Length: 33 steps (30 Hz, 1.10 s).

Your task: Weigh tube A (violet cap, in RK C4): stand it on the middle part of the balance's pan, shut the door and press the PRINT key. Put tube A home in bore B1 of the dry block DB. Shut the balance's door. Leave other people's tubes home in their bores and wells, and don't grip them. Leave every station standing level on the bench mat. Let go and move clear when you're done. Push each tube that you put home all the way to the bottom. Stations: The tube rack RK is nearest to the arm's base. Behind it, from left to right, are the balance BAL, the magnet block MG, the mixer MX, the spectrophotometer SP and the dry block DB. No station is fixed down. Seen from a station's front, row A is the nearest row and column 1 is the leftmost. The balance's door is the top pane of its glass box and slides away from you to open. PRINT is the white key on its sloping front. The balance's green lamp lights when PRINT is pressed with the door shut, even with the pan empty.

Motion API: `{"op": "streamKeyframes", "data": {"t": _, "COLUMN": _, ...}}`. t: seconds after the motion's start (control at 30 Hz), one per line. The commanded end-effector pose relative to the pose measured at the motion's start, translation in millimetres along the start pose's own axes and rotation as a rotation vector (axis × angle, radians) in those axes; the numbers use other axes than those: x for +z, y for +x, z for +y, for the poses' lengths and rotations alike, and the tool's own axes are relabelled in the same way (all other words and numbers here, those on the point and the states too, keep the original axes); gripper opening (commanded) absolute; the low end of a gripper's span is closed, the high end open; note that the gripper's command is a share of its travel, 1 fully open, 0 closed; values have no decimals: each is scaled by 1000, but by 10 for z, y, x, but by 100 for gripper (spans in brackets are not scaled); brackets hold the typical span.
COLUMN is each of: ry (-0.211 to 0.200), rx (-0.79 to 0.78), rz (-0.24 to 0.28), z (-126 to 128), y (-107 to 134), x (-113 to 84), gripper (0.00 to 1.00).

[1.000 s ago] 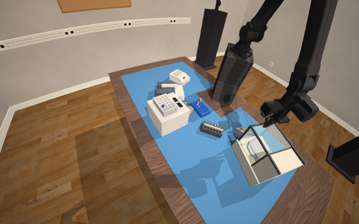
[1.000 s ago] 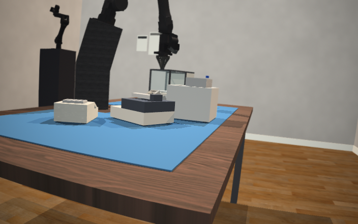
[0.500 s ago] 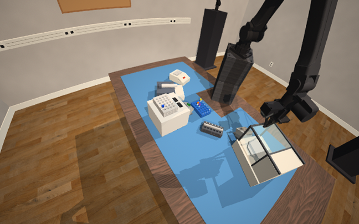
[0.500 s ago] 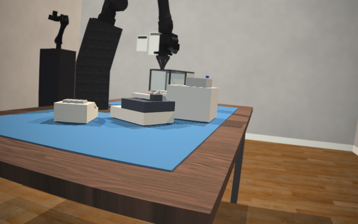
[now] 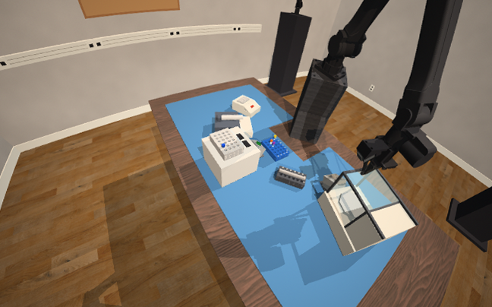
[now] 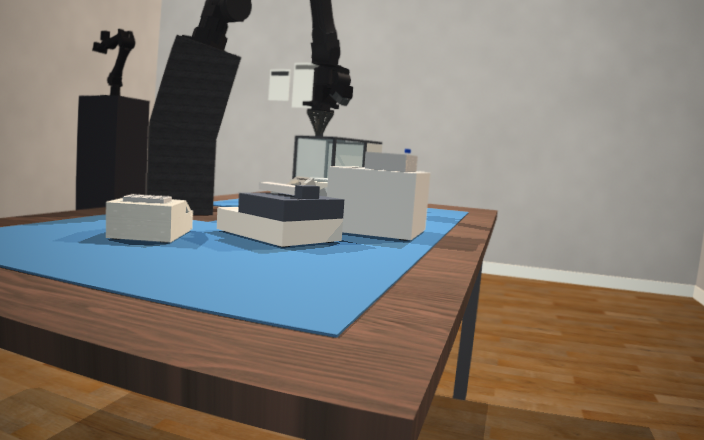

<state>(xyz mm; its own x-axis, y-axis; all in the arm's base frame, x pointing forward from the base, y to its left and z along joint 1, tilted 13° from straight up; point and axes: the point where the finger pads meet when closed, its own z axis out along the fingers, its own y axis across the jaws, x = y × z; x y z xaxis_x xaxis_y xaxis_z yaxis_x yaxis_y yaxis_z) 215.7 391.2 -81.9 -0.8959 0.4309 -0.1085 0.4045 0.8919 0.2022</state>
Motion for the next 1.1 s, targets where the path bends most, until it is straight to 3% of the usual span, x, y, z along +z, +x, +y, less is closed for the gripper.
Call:
{"op": "streamKeyframes", "data": {"t": 0.0, "ry": -19, "rx": -3, "rz": 1, "z": 95, "y": -4, "x": -26, "gripper": 6}}
{"op": "streamKeyframes", "data": {"t": 0.57, "ry": -19, "rx": -3, "rz": 1, "z": 95, "y": -4, "x": -26, "gripper": 6}}
{"op": "streamKeyframes", "data": {"t": 1.07, "ry": -11, "rx": -15, "rz": 2, "z": 253, "y": 14, "x": 23, "gripper": 6}}
